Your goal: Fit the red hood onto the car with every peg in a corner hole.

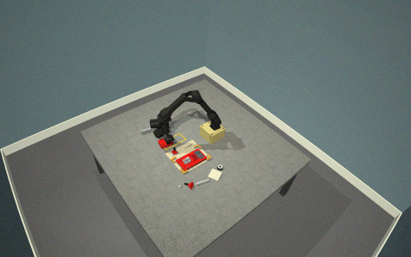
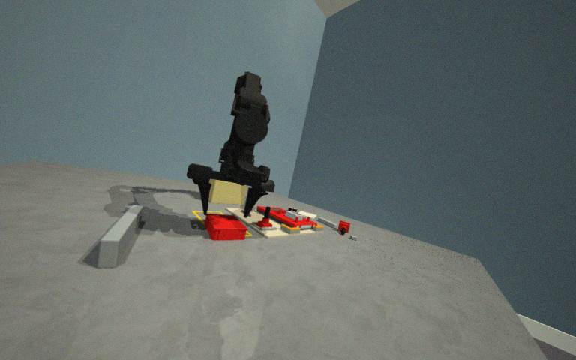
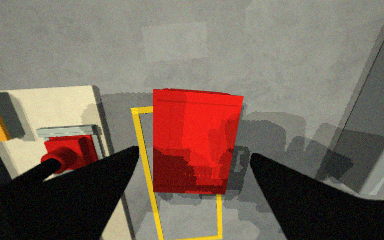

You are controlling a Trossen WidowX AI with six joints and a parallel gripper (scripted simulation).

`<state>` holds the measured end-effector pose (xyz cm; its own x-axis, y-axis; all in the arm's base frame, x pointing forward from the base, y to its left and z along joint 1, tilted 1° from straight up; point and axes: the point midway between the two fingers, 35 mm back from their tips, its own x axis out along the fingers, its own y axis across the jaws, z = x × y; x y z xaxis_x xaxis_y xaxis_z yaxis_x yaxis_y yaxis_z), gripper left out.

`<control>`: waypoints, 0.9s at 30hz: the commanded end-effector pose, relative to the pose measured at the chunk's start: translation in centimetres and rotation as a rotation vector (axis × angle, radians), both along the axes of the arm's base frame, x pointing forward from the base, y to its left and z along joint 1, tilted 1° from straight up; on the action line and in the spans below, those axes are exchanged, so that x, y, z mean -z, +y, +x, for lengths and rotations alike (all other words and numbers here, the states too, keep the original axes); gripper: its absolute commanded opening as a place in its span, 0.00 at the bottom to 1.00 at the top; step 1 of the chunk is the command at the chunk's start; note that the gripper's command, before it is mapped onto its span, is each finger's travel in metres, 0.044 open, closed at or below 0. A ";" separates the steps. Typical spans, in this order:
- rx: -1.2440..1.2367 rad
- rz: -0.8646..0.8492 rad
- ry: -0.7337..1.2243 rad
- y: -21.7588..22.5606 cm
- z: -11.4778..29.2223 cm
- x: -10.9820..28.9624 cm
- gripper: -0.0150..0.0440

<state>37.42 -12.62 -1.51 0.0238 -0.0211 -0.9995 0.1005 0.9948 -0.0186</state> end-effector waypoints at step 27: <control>-0.003 0.007 0.003 0.1 0.0 1.7 1.00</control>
<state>37.38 -12.62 -2.95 0.0217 -0.0204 -0.9996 0.1005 0.9948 -0.0181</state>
